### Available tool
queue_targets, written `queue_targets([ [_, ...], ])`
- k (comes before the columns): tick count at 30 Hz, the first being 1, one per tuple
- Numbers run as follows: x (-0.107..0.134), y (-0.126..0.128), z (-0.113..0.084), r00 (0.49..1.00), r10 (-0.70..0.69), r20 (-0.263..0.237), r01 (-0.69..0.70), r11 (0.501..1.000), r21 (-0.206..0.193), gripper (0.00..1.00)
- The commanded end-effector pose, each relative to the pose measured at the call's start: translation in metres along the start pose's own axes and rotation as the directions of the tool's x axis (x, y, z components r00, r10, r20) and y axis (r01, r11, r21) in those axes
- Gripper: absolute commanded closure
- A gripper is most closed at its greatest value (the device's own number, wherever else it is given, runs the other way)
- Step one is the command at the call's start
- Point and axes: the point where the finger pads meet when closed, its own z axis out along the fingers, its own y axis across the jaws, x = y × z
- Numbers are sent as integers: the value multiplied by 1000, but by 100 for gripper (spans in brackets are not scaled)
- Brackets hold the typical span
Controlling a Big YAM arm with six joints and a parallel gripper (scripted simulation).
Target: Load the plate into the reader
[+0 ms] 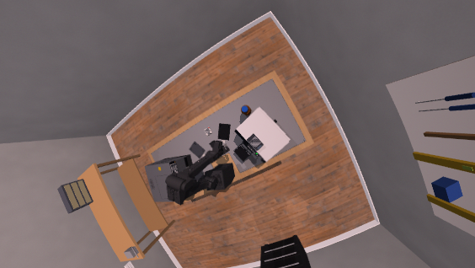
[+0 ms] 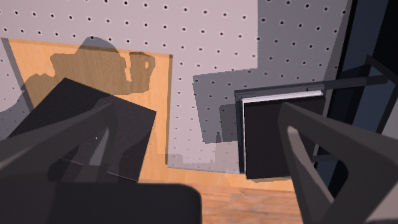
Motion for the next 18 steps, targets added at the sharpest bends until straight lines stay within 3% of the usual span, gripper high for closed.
queue_targets([
  [1,0,-10,0,998,-67,17,67,998,9,0],
  [18,42,-54,3,993,-115,27,114,993,17,0],
])
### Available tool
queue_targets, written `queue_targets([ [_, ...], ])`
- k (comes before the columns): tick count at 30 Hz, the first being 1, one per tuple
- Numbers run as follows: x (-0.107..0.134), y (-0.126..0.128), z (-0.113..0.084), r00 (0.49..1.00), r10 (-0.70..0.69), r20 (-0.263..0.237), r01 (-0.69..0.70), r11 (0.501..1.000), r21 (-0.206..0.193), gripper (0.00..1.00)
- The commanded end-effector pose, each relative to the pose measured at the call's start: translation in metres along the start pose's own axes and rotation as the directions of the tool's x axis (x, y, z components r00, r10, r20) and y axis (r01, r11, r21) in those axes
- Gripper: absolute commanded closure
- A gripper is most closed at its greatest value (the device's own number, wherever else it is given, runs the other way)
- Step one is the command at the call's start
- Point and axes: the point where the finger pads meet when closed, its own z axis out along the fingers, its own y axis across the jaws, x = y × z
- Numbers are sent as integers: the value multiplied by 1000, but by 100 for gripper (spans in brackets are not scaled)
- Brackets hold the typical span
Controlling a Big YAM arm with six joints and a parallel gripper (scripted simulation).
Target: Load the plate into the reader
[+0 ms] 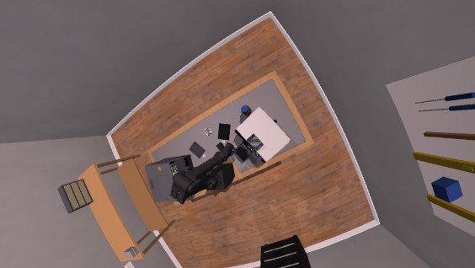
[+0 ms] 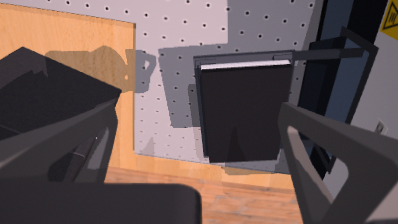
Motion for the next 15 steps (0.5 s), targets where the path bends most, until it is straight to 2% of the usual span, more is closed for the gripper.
queue_targets([
  [1,-1,-12,-1,998,-60,11,60,998,16,0],
  [6,20,-28,0,997,-80,16,80,996,25,0],
  [15,52,-41,0,990,-141,21,141,990,31,0],
])
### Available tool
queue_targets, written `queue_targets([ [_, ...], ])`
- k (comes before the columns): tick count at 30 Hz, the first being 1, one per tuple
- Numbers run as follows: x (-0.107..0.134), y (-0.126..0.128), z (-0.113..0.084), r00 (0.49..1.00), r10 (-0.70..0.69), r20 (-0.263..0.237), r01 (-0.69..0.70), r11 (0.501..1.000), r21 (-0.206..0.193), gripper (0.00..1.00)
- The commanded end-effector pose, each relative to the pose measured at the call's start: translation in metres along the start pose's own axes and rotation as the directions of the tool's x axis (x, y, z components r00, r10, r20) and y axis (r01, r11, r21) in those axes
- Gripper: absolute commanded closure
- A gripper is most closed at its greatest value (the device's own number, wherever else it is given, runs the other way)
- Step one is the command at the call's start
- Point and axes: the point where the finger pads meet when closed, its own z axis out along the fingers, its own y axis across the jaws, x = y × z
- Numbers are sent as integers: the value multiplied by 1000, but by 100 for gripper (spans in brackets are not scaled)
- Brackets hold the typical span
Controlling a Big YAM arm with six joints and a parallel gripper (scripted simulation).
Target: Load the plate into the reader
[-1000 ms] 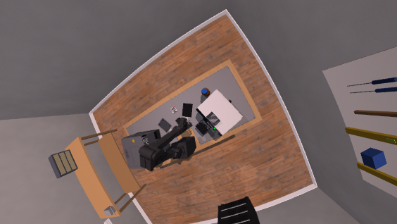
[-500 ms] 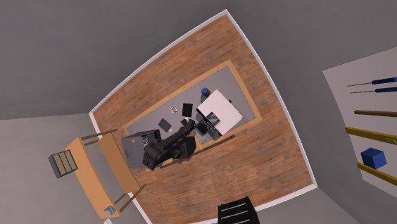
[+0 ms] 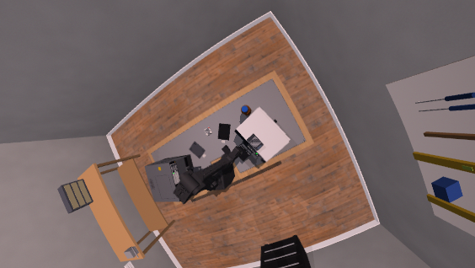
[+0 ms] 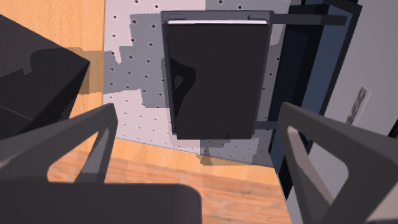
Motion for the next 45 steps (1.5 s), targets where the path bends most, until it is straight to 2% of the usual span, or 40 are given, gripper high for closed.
queue_targets([
  [1,10,-12,-1,998,-64,5,64,998,14,0],
  [3,9,-10,0,997,-82,13,82,996,21,0],
  [9,39,-20,0,998,-64,6,64,998,13,0],
  [19,28,-12,-8,998,-69,6,69,998,8,0],
  [20,28,-17,-9,998,-69,6,69,997,20,0],
  [28,24,-19,-2,998,-55,7,55,998,18,0],
  [41,24,-28,-5,999,-36,7,36,998,43,0],
  [45,24,-24,-4,999,-33,6,32,999,35,0],
])
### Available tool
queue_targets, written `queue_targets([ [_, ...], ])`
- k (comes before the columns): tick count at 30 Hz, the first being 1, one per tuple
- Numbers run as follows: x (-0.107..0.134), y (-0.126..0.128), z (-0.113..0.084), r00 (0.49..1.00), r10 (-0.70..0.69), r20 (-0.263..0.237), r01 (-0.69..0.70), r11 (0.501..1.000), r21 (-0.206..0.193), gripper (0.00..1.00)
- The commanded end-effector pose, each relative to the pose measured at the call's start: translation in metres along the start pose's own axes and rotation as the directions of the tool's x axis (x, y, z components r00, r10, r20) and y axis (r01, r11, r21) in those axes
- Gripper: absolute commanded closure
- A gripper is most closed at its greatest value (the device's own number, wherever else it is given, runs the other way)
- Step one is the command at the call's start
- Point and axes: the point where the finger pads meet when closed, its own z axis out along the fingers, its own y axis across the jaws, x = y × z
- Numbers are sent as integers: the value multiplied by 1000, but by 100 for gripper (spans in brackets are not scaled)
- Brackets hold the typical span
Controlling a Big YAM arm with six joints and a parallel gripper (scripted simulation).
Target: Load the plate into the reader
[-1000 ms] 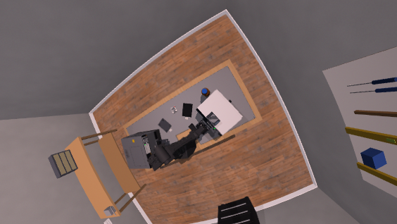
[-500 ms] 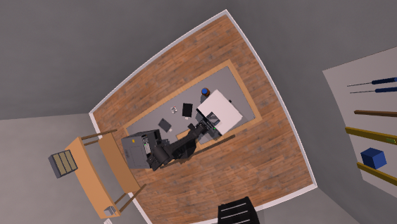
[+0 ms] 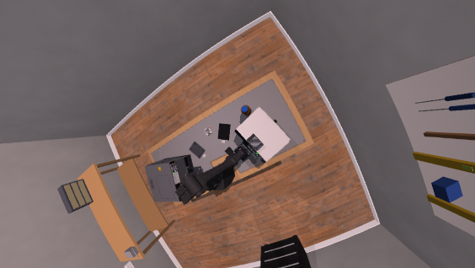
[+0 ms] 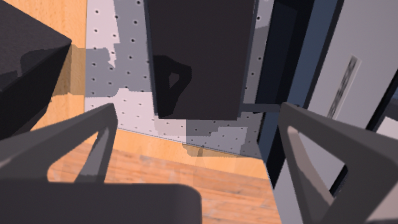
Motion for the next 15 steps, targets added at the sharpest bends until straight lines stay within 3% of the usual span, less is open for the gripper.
queue_targets([
  [1,-2,-6,0,1000,6,0,-6,1000,18,0],
  [9,-2,4,4,1000,13,-1,-13,1000,-6,0],
  [15,-1,-8,7,1000,9,-1,-9,1000,15,0],
])
